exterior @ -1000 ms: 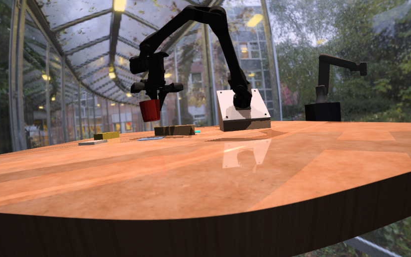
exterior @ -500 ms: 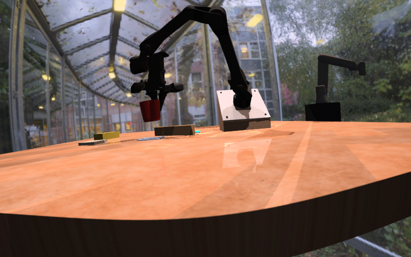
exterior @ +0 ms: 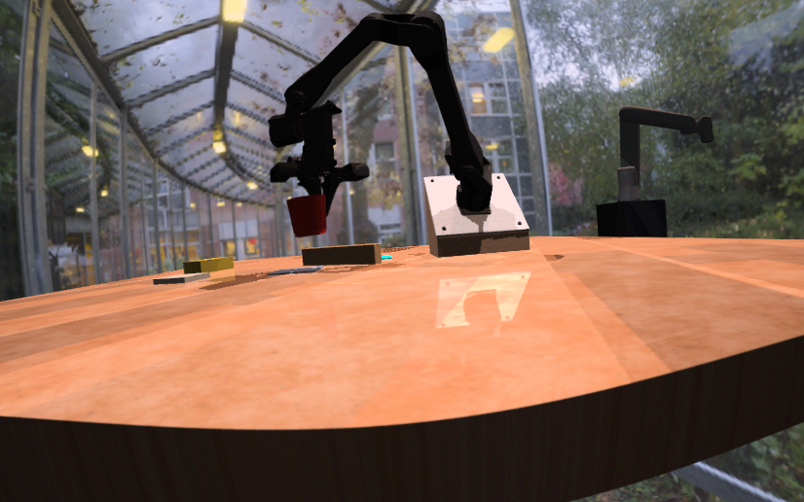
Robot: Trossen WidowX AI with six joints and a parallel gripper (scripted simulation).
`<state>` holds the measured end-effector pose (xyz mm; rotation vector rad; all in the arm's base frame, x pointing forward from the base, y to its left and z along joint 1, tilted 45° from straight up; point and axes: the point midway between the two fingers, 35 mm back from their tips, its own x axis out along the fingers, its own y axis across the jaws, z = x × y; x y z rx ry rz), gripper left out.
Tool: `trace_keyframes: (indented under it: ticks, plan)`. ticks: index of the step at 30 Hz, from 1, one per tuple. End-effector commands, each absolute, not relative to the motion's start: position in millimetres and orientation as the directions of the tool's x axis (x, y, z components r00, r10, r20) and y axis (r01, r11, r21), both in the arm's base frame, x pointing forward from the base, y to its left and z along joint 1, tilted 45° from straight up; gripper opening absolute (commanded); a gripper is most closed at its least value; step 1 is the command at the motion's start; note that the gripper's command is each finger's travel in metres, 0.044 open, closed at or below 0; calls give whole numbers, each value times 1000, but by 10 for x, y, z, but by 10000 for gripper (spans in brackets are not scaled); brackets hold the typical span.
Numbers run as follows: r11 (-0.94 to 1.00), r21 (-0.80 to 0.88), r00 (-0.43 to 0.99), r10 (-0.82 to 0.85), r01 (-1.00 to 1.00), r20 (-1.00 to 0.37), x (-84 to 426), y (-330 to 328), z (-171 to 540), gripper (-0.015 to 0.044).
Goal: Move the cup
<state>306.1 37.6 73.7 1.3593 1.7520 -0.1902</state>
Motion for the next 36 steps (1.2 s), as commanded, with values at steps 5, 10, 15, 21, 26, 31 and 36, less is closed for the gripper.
trace_keyframes:
  ticks: [5, 10, 15, 21, 26, 31, 36]
  plan:
    - [388, 374, -8, 703, 842, -712, 2937, 229, 604, 0]
    - [389, 373, -8, 702, 842, -712, 2860, 140, 524, 0]
    - [389, 373, -8, 702, 842, -713, 2783, 50, 444, 0]
    - [389, 372, -9, 701, 843, -713, 2696, -52, 353, 0]
    - [389, 372, -9, 701, 843, -714, 2627, -134, 280, 0]
    - [390, 372, -9, 700, 843, -714, 2557, -216, 208, 0]
    - [390, 371, -9, 700, 843, -714, 2487, -298, 135, 0]
